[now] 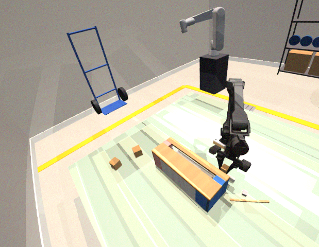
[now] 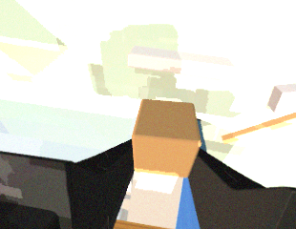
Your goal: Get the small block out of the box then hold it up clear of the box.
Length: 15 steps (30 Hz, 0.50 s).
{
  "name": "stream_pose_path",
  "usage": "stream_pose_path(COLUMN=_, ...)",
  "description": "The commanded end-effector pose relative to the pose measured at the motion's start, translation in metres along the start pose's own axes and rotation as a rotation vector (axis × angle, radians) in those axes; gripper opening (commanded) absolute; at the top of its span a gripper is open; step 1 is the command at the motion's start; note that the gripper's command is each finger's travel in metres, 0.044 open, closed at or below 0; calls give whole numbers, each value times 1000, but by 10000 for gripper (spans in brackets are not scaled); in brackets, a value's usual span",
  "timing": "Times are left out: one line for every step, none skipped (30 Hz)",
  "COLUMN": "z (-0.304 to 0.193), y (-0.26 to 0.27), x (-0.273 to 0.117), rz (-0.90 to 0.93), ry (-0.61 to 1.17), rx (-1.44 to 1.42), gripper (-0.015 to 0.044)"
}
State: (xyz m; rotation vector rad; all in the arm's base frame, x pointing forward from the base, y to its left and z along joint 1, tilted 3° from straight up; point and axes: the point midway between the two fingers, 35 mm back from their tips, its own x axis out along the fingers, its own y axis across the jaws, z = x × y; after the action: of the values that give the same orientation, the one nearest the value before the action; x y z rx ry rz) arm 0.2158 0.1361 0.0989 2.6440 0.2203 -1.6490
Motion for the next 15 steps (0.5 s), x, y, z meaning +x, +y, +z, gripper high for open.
stream_pose_path(z=-12, y=-5, x=-22, rz=-60, ry=22, rx=-87, gripper=0)
stream_pose_path(z=-15, y=-6, x=-27, rz=-75, ry=26, rx=-115, gripper=0)
stream_pose_path(z=-17, y=-6, x=-33, rz=-89, ry=30, rx=-143, gripper=0)
stream_pose_path(z=-19, y=-7, x=-38, rz=-103, ry=34, rx=-171, gripper=0)
stream_pose_path(z=-21, y=-8, x=-44, rz=-118, ry=39, rx=-199, gripper=0)
stream_pose_path(z=-22, y=-9, x=-49, rz=-132, ry=45, rx=-227, gripper=0)
stream_pose_path(z=-24, y=-9, x=-55, rz=-146, ry=51, rx=-256, gripper=0)
stream_pose_path(z=-26, y=-10, x=-61, rz=-160, ry=58, rx=-285, gripper=0)
stream_pose_path(z=-27, y=-10, x=-67, rz=-173, ry=65, rx=-314, gripper=0)
stream_pose_path(z=-28, y=-11, x=-72, rz=-186, ry=73, rx=-344, gripper=0)
stream_pose_path(z=-29, y=-11, x=-78, rz=-199, ry=81, rx=-374, gripper=0)
stream_pose_path(z=-30, y=-11, x=-83, rz=-209, ry=88, rx=-398, gripper=0)
stream_pose_path(z=-30, y=-11, x=-86, rz=-216, ry=93, rx=-413, gripper=0)
stream_pose_path(z=-31, y=-12, x=-87, rz=-218, ry=95, rx=-418, gripper=0)
stream_pose_path(z=-31, y=-12, x=-87, rz=-218, ry=95, rx=-418, gripper=0)
